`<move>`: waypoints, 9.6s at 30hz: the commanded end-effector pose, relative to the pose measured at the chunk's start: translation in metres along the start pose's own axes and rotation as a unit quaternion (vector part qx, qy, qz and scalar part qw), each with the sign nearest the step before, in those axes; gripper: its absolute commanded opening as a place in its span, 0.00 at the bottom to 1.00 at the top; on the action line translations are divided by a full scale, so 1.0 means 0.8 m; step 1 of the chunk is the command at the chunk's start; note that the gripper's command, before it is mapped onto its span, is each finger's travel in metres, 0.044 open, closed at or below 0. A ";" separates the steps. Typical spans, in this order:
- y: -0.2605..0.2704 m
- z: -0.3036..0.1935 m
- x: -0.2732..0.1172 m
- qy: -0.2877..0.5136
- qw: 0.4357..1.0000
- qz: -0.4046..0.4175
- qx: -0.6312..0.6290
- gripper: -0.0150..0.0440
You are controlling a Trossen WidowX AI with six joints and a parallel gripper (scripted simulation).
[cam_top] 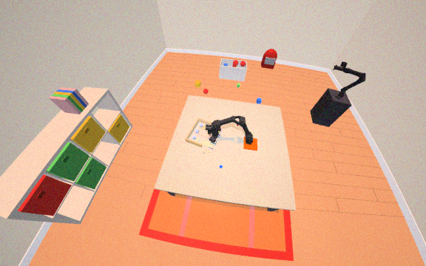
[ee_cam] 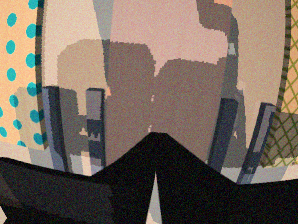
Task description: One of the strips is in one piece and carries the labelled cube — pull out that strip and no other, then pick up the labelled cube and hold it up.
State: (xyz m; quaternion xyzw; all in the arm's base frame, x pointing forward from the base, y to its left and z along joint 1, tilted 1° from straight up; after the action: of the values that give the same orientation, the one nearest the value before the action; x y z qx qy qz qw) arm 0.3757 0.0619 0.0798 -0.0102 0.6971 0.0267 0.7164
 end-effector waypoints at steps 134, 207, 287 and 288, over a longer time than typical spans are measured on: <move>0.026 -0.143 0.012 0.005 1.000 -0.001 0.002 0.25; 0.041 -0.229 0.012 0.008 1.000 -0.001 0.002 0.25; -0.002 0.054 -0.060 -0.003 0.998 -0.003 -0.067 0.68; -0.002 0.054 -0.058 -0.003 0.998 -0.003 -0.067 0.68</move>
State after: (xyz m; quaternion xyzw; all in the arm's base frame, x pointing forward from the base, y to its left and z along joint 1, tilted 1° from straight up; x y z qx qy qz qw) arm 0.4172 0.0613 0.1350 -0.0590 0.6891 0.0702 0.7189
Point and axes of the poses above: the point midway between the two fingers, 35 mm back from their tips, its own x axis out along the fingers, its own y axis across the jaws, z = x × y, the point moved 4 cm from there along -x, back along the fingers, and after that the axes turned 11 degrees about -x, right-handed, at the moved point
